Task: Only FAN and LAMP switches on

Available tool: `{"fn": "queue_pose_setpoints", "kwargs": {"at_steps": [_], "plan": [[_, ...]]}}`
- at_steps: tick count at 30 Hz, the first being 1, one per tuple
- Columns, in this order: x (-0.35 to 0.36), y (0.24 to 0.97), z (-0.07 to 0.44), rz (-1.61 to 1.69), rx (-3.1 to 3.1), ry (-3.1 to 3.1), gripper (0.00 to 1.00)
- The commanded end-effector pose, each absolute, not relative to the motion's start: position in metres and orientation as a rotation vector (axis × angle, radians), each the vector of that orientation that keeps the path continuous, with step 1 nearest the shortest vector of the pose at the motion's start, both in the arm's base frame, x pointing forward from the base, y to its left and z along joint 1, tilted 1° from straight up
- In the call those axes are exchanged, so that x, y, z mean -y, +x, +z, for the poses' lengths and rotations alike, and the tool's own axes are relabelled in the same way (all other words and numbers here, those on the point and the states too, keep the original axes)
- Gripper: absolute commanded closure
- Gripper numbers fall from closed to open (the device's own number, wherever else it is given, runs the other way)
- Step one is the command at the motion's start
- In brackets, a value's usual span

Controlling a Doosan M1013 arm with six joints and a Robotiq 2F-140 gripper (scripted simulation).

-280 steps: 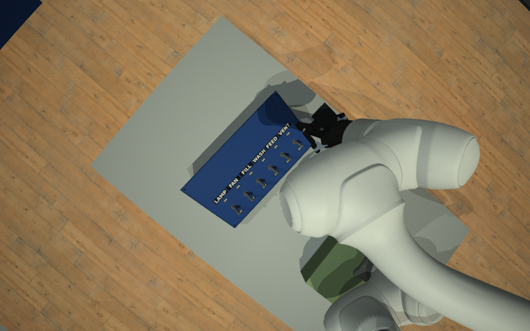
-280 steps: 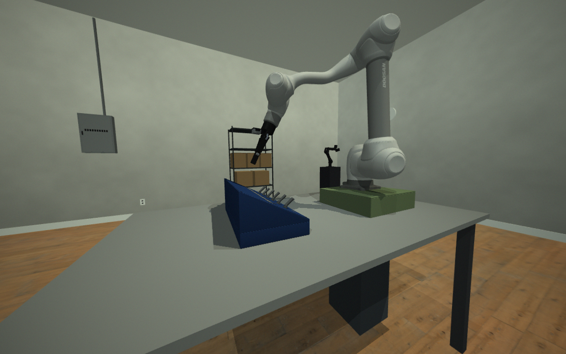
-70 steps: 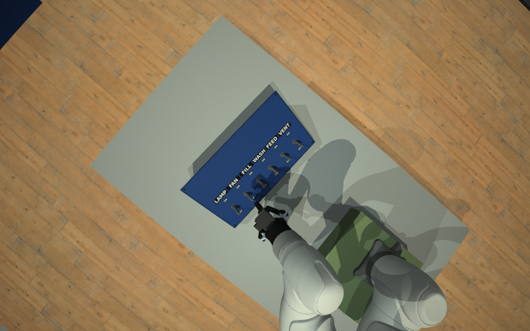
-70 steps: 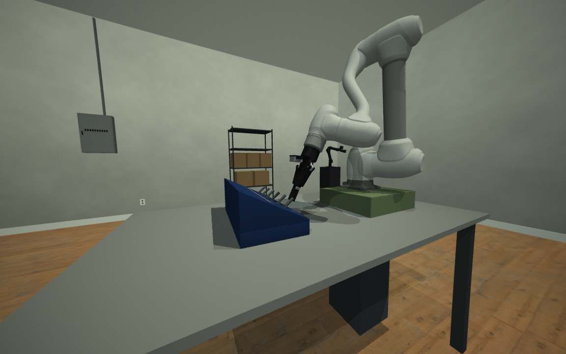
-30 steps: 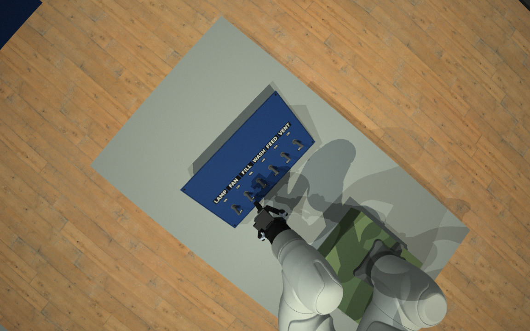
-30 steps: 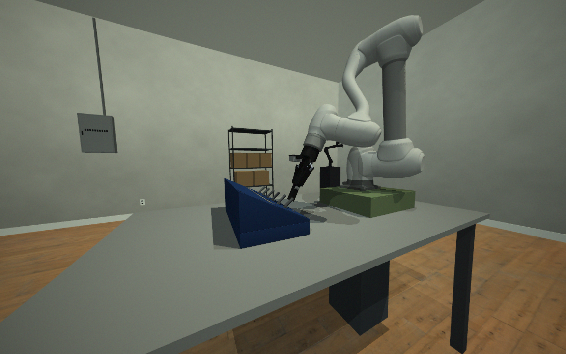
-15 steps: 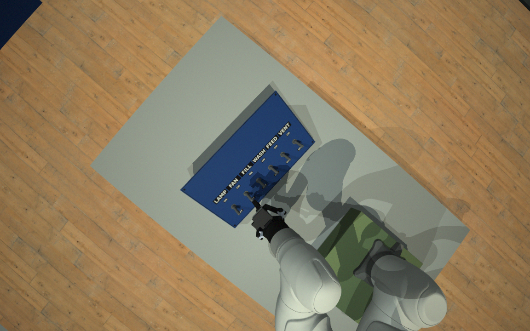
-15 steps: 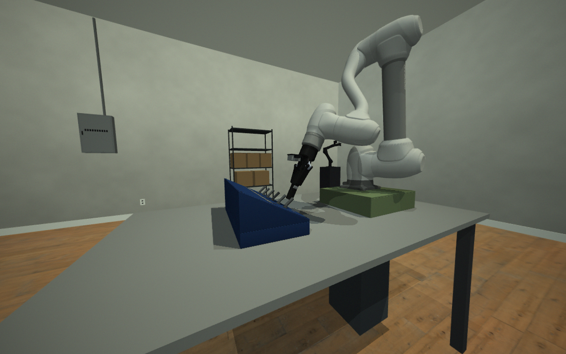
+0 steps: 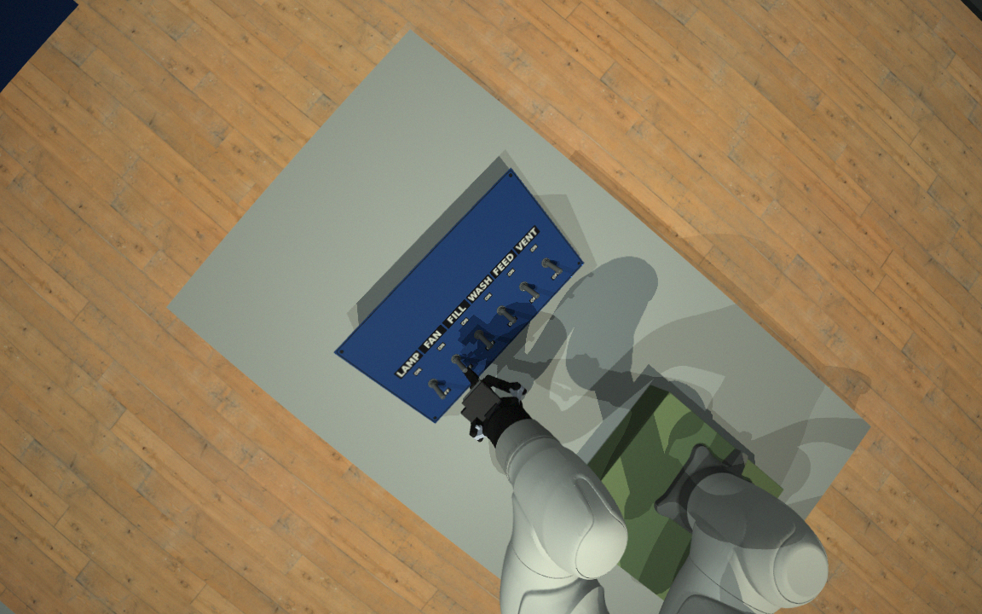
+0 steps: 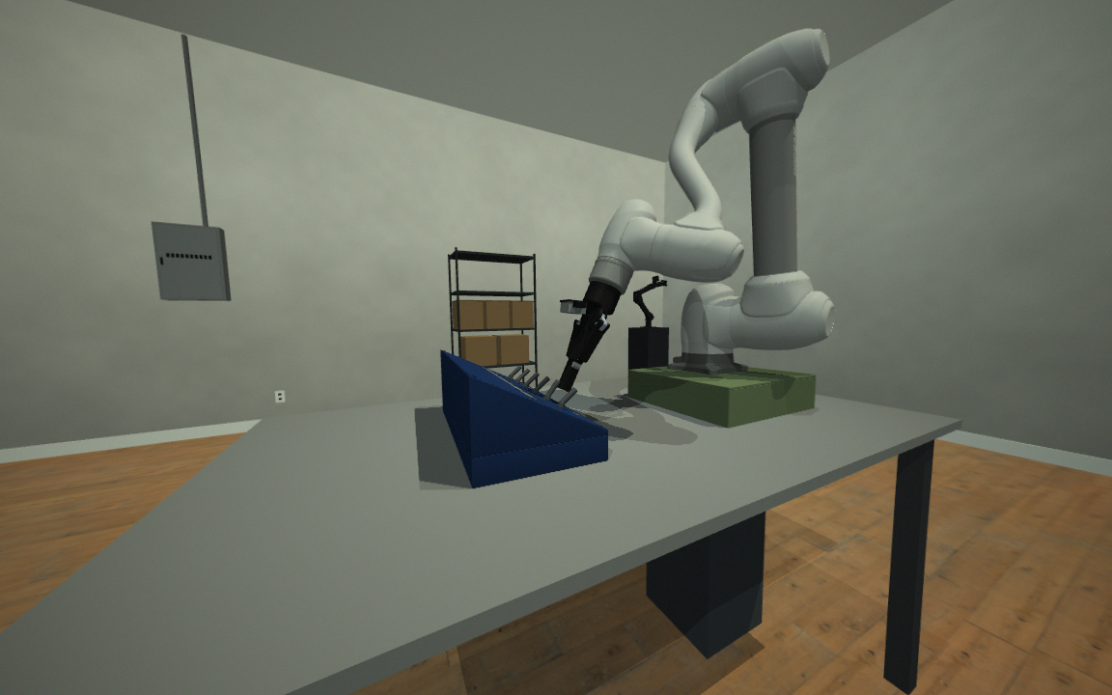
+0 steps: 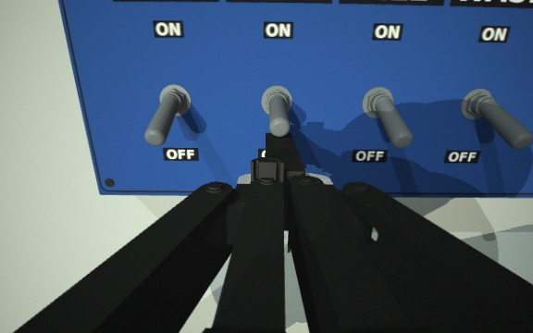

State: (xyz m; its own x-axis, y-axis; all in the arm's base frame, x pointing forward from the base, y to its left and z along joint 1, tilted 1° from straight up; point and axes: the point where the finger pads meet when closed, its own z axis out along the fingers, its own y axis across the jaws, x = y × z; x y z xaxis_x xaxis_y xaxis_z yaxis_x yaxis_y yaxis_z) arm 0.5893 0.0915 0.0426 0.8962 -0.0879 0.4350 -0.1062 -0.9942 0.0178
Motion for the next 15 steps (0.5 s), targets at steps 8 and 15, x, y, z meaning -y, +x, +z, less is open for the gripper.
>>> {"fn": "queue_pose_setpoints", "kwargs": {"at_steps": [8, 15], "plan": [[-0.0909, 0.5974, 0.0469, 0.691, 0.155, 3.019, 0.90], [-0.0907, 0.6000, 0.0481, 0.691, 0.155, 3.019, 0.90]]}}
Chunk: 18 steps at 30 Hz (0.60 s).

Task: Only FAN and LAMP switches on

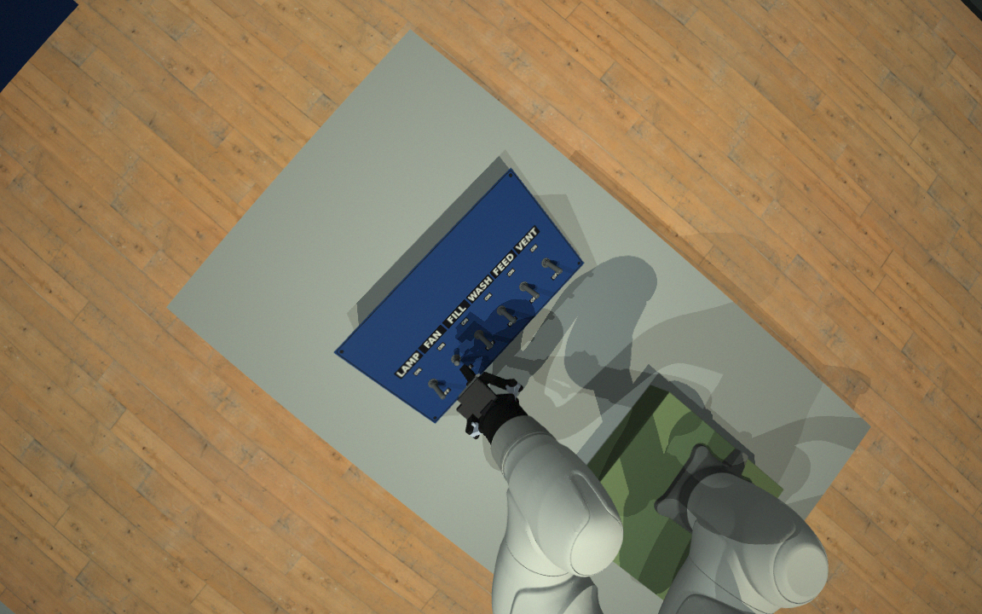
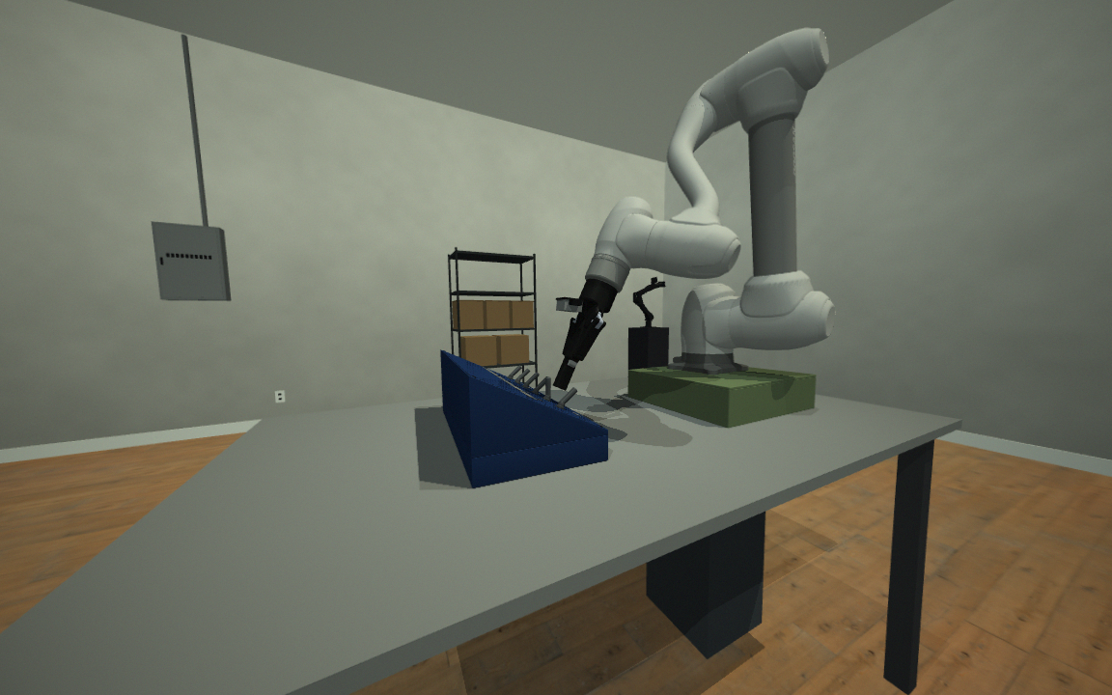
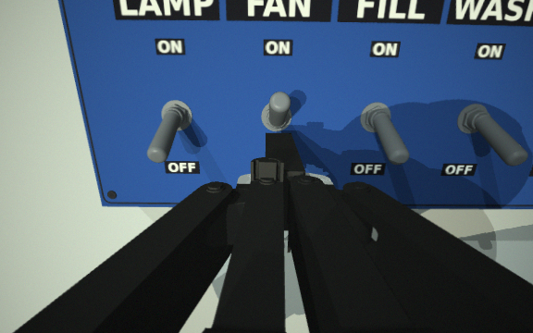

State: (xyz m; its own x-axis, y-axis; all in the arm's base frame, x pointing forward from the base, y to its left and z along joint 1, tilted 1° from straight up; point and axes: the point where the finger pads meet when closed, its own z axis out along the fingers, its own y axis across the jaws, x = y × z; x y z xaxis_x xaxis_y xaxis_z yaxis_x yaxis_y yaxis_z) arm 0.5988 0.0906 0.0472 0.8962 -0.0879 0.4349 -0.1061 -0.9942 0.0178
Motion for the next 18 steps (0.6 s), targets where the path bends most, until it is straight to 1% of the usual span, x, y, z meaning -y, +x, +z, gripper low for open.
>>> {"fn": "queue_pose_setpoints", "kwargs": {"at_steps": [1, 18], "plan": [[-0.0906, 0.6004, 0.0483, 0.691, 0.155, 3.019, 0.90], [-0.0904, 0.6026, 0.0494, 0.691, 0.155, 3.019, 0.90]]}}
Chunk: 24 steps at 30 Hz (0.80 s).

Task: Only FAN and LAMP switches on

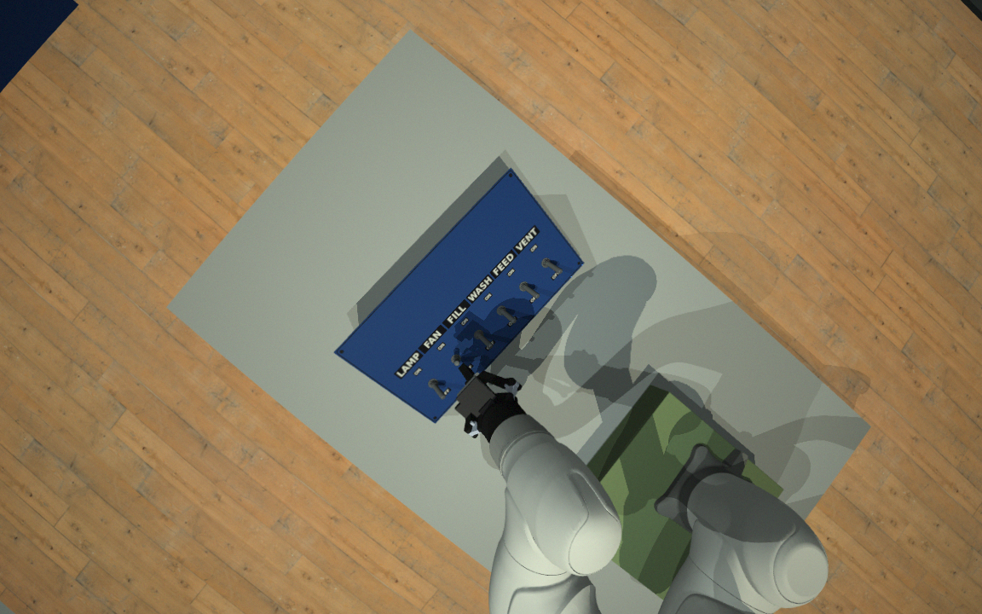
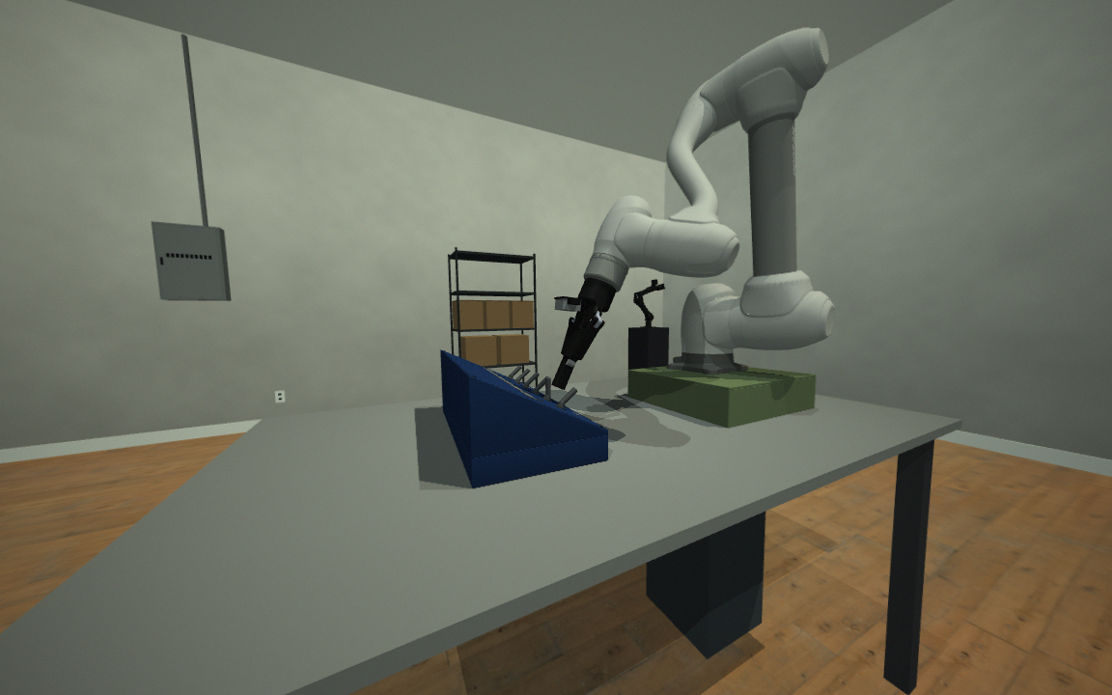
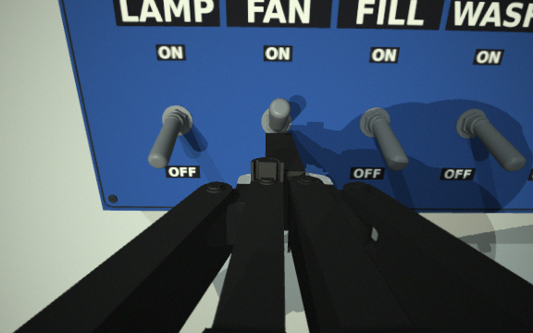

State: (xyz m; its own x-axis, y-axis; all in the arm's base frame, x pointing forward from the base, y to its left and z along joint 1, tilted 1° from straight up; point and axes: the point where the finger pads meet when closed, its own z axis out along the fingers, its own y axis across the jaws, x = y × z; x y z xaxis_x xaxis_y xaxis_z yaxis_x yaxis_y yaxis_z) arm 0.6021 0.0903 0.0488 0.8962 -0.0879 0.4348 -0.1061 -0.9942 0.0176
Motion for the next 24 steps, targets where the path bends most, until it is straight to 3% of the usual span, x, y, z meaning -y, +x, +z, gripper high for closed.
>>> {"fn": "queue_pose_setpoints", "kwargs": {"at_steps": [1, 24], "plan": [[-0.090, 0.603, 0.049, 0.691, 0.155, 3.019, 0.90], [-0.092, 0.591, 0.044, 0.691, 0.155, 3.019, 0.90]]}}
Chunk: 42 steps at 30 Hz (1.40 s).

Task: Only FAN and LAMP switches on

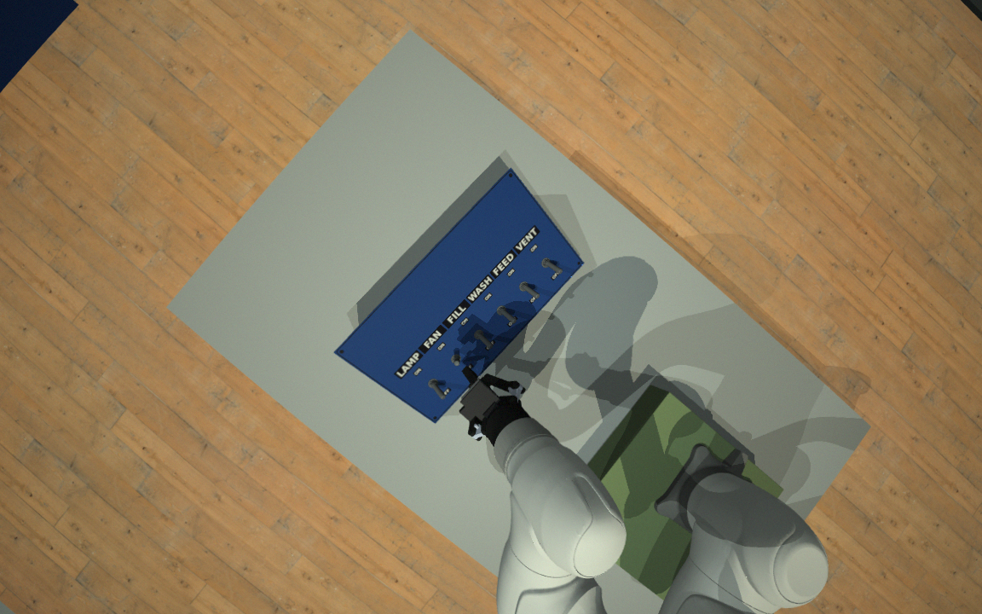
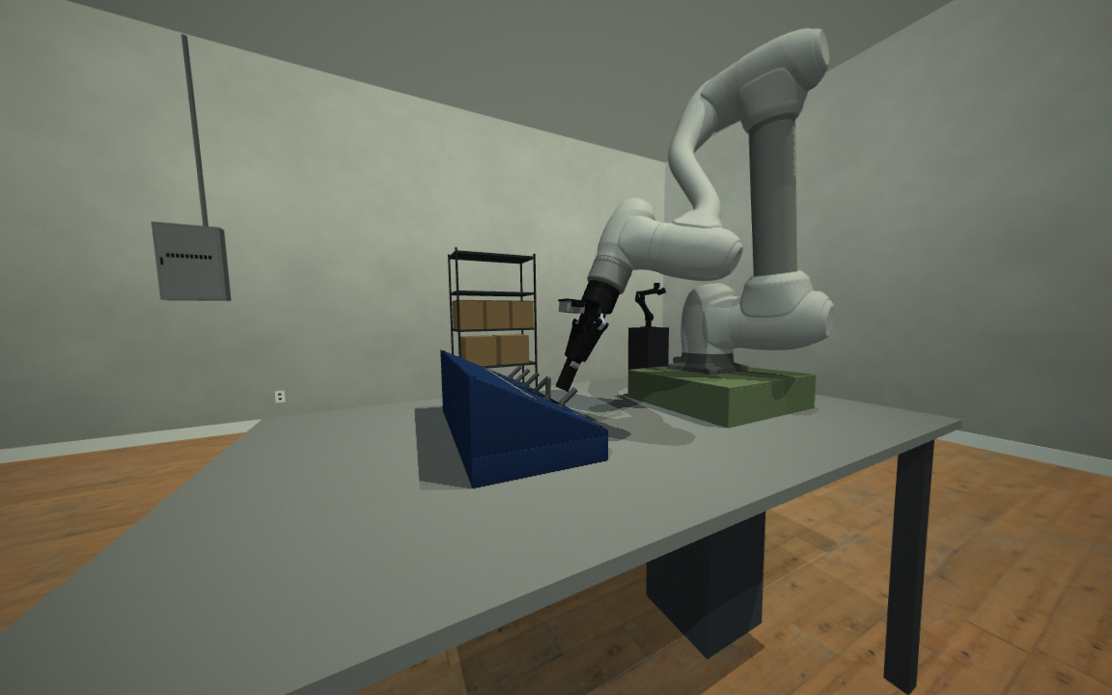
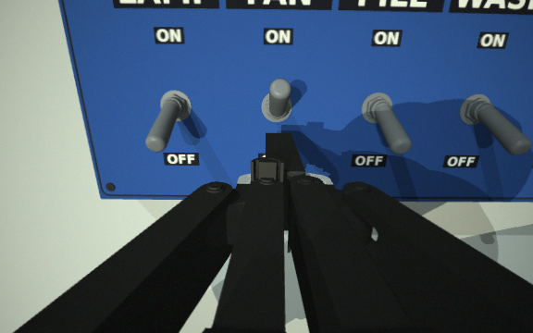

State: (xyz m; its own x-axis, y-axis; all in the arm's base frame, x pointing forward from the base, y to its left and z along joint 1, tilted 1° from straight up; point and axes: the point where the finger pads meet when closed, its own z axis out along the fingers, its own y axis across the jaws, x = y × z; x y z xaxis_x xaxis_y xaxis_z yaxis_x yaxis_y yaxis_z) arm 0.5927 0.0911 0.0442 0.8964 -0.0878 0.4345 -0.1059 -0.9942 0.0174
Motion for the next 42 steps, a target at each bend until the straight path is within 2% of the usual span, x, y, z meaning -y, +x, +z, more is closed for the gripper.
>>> {"fn": "queue_pose_setpoints", "kwargs": {"at_steps": [1, 11, 23, 31, 37, 42], "plan": [[-0.092, 0.591, 0.044, 0.691, 0.155, 3.019, 0.90], [-0.092, 0.587, 0.052, 0.691, 0.155, 3.019, 0.90], [-0.096, 0.559, 0.111, 0.691, 0.155, 3.019, 0.90], [-0.098, 0.548, 0.133, 0.691, 0.155, 3.019, 0.90], [-0.099, 0.547, 0.136, 0.691, 0.155, 3.019, 0.90], [-0.127, 0.541, 0.131, 0.688, 0.155, 3.020, 0.90]]}}
